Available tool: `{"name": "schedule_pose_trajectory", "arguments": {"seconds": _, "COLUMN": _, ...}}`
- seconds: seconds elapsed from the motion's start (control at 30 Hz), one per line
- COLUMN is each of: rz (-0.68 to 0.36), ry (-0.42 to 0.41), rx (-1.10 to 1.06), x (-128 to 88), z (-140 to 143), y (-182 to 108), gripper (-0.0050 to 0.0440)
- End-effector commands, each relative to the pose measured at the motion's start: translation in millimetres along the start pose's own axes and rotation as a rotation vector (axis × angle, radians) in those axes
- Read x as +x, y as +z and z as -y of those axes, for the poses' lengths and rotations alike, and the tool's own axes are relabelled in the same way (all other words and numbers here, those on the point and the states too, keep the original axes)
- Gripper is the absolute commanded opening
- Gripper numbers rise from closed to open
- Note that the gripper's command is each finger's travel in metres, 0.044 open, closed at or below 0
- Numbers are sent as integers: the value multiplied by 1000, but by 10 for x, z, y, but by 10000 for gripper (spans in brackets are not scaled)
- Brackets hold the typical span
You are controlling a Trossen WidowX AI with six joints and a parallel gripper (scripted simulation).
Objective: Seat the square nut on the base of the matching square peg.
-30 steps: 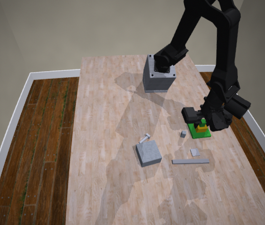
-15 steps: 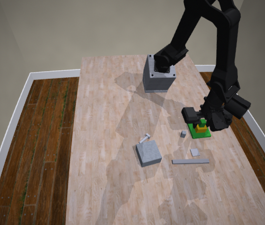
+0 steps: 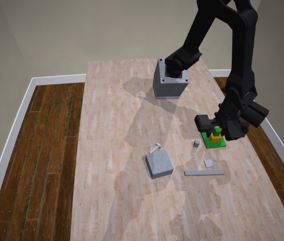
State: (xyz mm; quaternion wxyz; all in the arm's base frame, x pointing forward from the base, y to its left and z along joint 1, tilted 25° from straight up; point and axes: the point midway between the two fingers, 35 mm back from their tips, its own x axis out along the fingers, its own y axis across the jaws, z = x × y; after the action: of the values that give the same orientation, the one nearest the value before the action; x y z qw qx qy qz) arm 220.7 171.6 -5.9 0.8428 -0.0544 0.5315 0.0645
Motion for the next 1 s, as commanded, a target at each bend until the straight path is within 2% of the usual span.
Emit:
{"name": "schedule_pose_trajectory", "arguments": {"seconds": 0.0, "rz": 13, "ry": 10, "rx": 5, "x": -77, "z": -27, "y": 49, "gripper": 260}}
{"name": "schedule_pose_trajectory", "arguments": {"seconds": 0.07, "rz": 12, "ry": 12, "rx": 4, "x": -233, "z": -51, "y": 70, "gripper": 260}}
{"name": "schedule_pose_trajectory", "arguments": {"seconds": 0.17, "rz": 38, "ry": 38, "rx": 15, "x": -588, "z": -115, "y": 150, "gripper": 260}}
{"name": "schedule_pose_trajectory", "arguments": {"seconds": 0.3, "rz": 58, "ry": 61, "rx": 24, "x": -902, "z": -164, "y": 202, "gripper": 260}}
{"name": "schedule_pose_trajectory", "arguments": {"seconds": 0.43, "rz": 21, "ry": 33, "rx": 8, "x": -1073, "z": -113, "y": 128, "gripper": 260}}
{"name": "schedule_pose_trajectory", "arguments": {"seconds": 0.97, "rz": 8, "ry": 22, "rx": 2, "x": -1127, "z": -89, "y": 99, "gripper": 260}}
